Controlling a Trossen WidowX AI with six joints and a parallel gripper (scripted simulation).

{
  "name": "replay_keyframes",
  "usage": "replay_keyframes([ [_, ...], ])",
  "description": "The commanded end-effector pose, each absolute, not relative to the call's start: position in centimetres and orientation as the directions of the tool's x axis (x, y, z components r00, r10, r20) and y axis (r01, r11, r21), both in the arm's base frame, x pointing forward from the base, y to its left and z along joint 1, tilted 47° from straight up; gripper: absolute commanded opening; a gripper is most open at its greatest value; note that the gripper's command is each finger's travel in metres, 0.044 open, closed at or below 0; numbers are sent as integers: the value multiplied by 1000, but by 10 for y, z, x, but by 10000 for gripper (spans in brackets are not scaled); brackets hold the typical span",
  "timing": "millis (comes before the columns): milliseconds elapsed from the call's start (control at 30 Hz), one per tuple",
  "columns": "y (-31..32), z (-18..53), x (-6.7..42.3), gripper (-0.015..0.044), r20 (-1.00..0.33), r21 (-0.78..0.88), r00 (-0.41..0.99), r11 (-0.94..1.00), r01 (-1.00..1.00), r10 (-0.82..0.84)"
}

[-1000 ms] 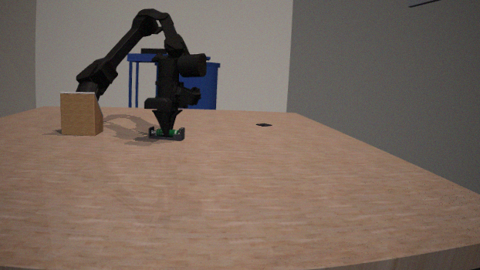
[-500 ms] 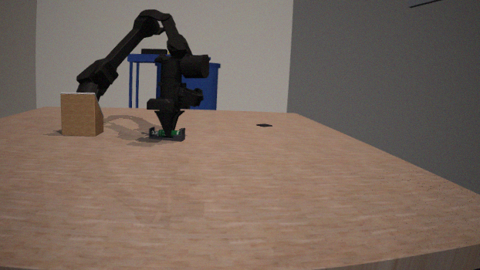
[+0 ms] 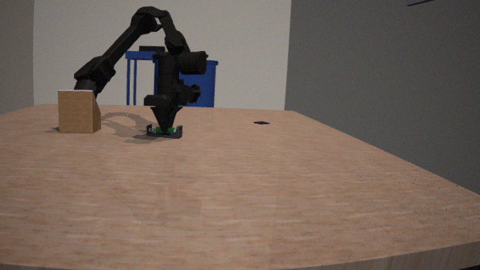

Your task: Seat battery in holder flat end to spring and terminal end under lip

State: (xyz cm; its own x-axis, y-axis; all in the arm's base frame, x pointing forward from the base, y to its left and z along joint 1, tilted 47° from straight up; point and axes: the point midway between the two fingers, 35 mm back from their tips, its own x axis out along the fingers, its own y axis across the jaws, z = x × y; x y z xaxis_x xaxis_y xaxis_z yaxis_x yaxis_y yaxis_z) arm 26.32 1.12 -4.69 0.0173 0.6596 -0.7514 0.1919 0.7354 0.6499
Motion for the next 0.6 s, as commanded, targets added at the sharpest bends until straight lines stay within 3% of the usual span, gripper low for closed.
replay_keyframes([
  [0, 4, -41, 265, 165, -755, 647, 24, 738, 189, 656],
  [233, 2, -39, 265, 165, -755, 647, 24, 738, 188, 656],
  [567, -49, 10, 263, 428, -757, 645, 23, 740, 189, 653],
])
